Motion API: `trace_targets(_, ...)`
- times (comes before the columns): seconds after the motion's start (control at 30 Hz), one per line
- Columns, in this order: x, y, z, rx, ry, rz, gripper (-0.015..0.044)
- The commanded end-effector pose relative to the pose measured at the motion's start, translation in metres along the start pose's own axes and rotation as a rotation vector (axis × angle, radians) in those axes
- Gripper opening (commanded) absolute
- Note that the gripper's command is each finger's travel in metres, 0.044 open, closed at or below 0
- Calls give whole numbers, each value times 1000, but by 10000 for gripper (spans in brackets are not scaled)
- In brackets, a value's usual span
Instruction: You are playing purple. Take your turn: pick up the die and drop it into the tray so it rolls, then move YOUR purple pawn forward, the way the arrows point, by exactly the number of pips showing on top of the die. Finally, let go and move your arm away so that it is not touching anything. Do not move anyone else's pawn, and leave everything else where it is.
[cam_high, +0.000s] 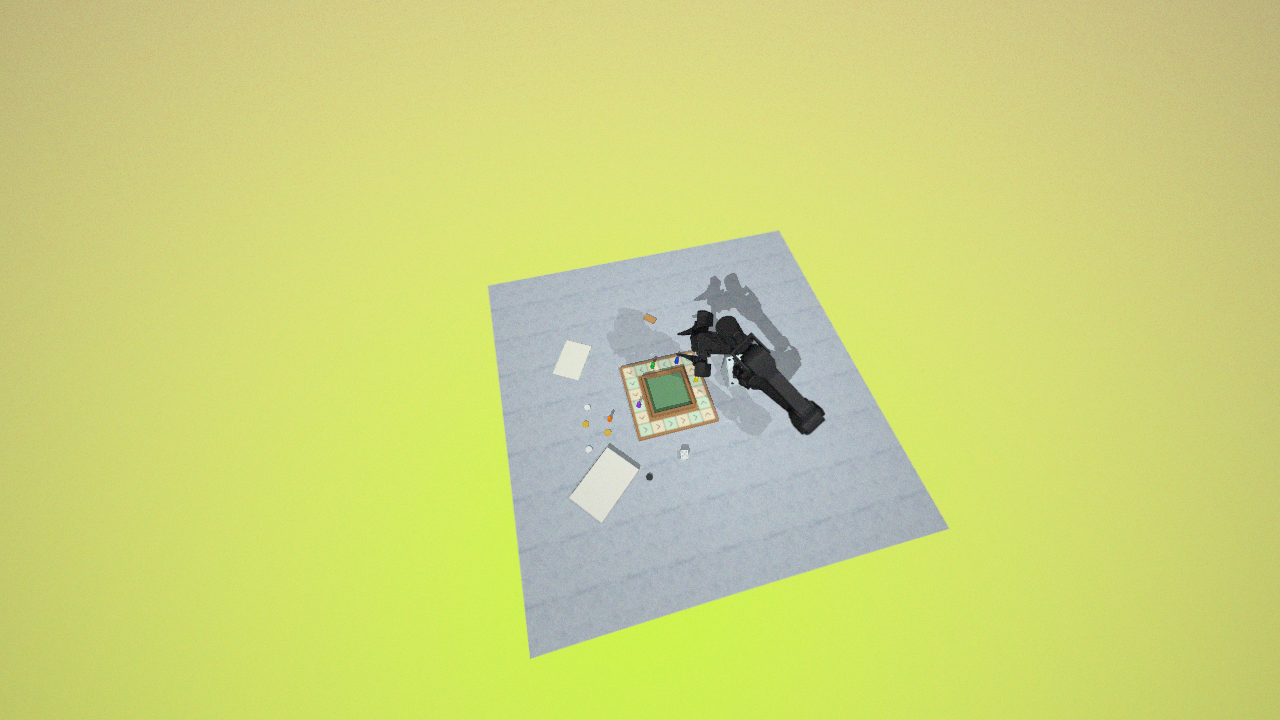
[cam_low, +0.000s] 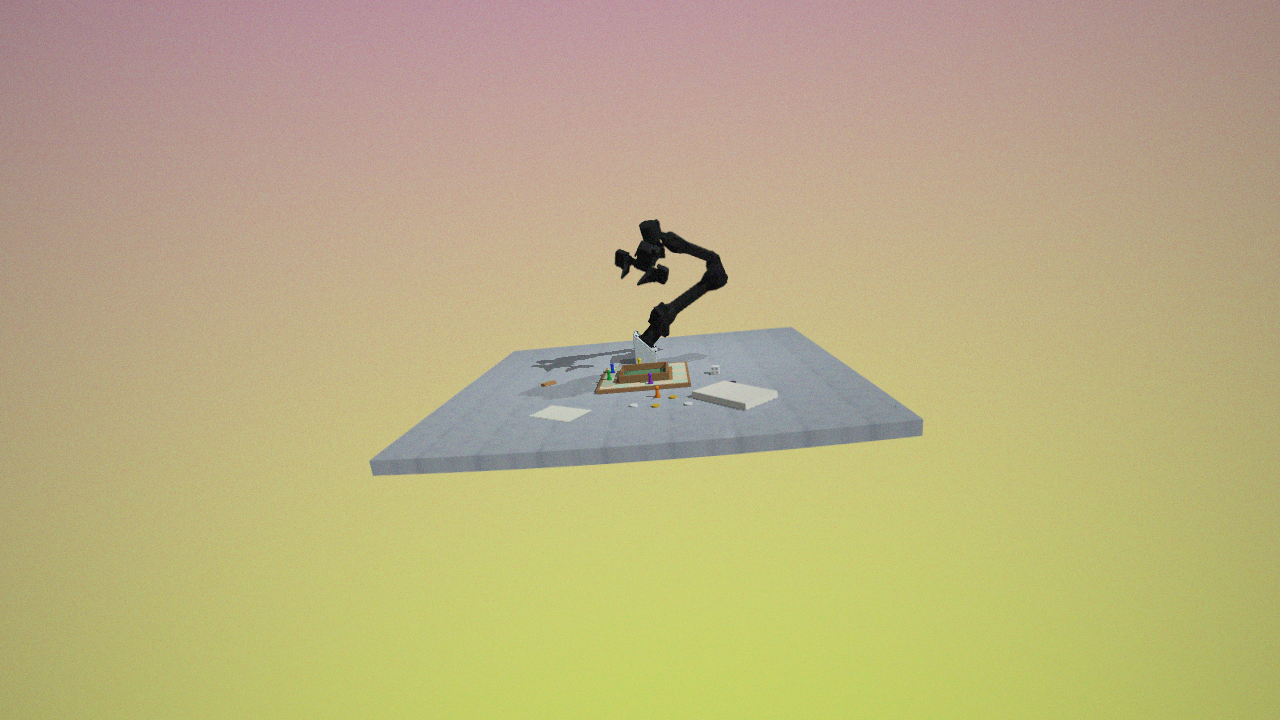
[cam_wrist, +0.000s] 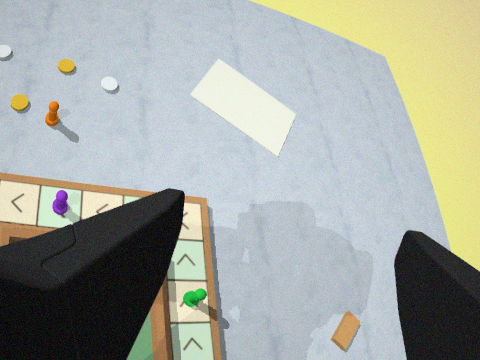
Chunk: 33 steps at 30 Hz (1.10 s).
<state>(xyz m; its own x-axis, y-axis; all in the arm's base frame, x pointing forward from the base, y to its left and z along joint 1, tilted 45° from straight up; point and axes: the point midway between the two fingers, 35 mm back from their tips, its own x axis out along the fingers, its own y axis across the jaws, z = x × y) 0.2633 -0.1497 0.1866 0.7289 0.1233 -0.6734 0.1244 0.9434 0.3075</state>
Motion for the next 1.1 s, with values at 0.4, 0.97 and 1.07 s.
trace_targets(0.4,57,209,-38,48,494,430,275)
trace_targets(0.97,39,321,-117,137,965,453,275)
trace_targets(1.07,44,325,-125,137,965,453,275)
